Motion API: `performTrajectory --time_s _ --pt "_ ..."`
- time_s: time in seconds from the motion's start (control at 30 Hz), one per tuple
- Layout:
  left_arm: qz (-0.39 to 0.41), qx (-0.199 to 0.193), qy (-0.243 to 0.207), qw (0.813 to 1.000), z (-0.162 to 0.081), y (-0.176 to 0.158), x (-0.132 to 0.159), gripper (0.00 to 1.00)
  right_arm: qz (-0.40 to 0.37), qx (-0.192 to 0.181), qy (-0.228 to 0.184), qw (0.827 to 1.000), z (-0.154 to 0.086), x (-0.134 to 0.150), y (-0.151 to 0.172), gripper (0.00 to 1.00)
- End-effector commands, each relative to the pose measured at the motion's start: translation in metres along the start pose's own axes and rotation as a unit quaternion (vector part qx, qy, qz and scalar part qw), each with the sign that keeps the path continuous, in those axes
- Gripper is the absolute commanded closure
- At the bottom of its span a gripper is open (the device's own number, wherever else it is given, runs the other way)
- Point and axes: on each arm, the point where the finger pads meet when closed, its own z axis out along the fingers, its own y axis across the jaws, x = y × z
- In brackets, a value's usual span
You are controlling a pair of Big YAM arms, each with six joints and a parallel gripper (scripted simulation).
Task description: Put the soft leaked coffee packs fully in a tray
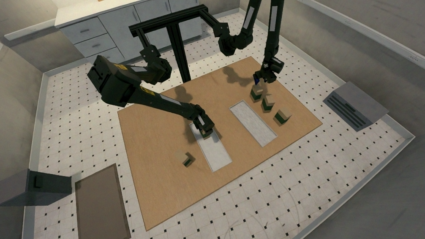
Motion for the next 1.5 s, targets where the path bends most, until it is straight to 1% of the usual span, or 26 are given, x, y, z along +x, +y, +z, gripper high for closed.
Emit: performTrajectory --time_s 0.0,0.13,1.27,1.4,1.47 --pt "-0.001 -0.002 -0.003 1.0 0.0 0.002 -0.004 0.21 0.009 -0.004 -0.02 1.0 -0.007 -0.016 -0.003 0.74" --pt "-0.001 -0.002 -0.003 1.0 0.0 0.002 -0.004 0.21 0.007 -0.007 -0.022 1.0 -0.008 -0.017 0.001 0.74" --pt "-0.001 -0.002 -0.003 1.0 0.0 0.002 -0.004 0.21 0.007 -0.006 -0.022 1.0 -0.007 -0.017 0.0 0.74" --pt "-0.001 -0.002 -0.003 1.0 0.0 0.002 -0.004 0.21 0.004 -0.003 -0.014 1.0 0.0 -0.012 0.0 0.74" --pt "-0.001 -0.002 -0.003 1.0 0.0 0.002 -0.004 0.21 0.003 -0.003 -0.008 1.0 -0.001 -0.007 0.0 0.74"
